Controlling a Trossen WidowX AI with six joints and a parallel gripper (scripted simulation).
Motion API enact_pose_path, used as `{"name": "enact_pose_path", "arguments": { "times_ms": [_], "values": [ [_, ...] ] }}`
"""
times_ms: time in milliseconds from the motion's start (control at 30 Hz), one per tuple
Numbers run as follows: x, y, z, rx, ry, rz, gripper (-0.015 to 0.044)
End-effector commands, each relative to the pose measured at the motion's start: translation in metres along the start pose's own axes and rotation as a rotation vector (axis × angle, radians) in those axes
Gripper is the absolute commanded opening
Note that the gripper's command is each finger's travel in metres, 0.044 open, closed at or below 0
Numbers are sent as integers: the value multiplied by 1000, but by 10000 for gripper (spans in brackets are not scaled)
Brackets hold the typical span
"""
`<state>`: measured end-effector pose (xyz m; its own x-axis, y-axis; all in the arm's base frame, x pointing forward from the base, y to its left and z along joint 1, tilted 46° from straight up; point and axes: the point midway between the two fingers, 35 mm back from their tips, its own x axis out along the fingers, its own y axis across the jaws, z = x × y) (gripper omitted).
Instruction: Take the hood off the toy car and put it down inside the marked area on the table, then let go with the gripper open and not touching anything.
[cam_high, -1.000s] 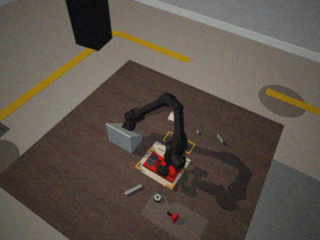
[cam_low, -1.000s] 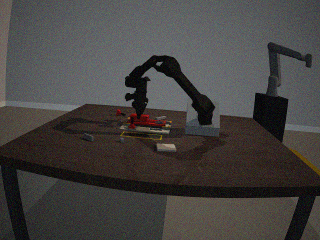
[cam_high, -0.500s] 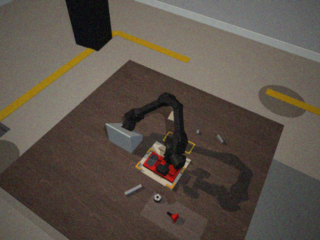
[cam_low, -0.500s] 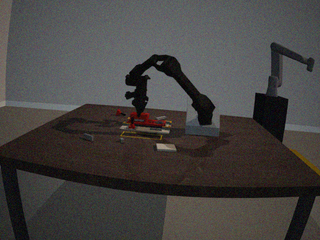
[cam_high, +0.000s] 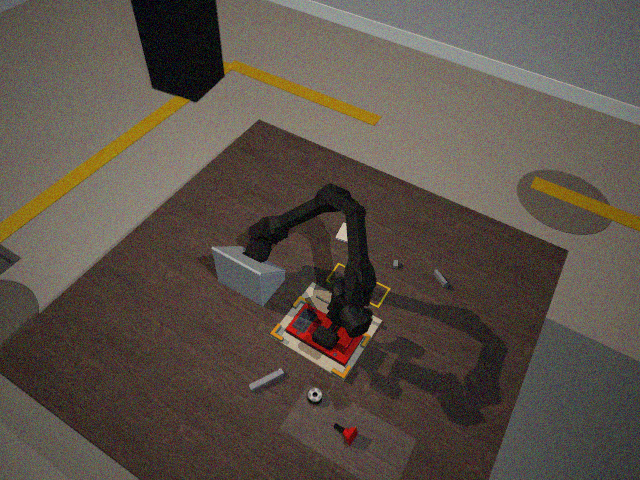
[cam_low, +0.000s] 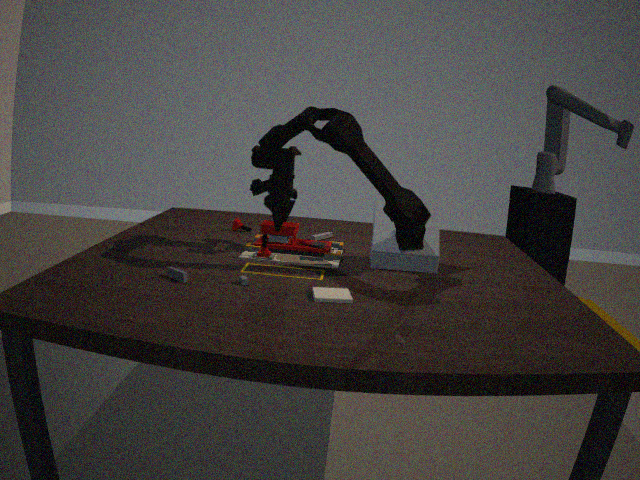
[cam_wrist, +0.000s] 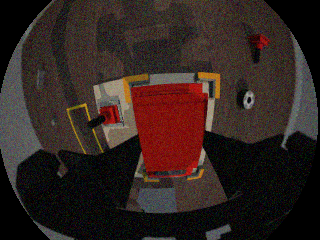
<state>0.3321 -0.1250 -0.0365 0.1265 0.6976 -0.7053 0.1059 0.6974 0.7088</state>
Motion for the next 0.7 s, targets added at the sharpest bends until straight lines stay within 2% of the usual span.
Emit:
{"name": "enact_pose_path", "arguments": {
  "times_ms": [0,400,667],
  "values": [
    [-7,-1,1,-6,-7,-8,0],
    [-49,-1,0,-5,-6,-10,0],
    [-44,22,2,2,-4,-7,0]
  ]
}}
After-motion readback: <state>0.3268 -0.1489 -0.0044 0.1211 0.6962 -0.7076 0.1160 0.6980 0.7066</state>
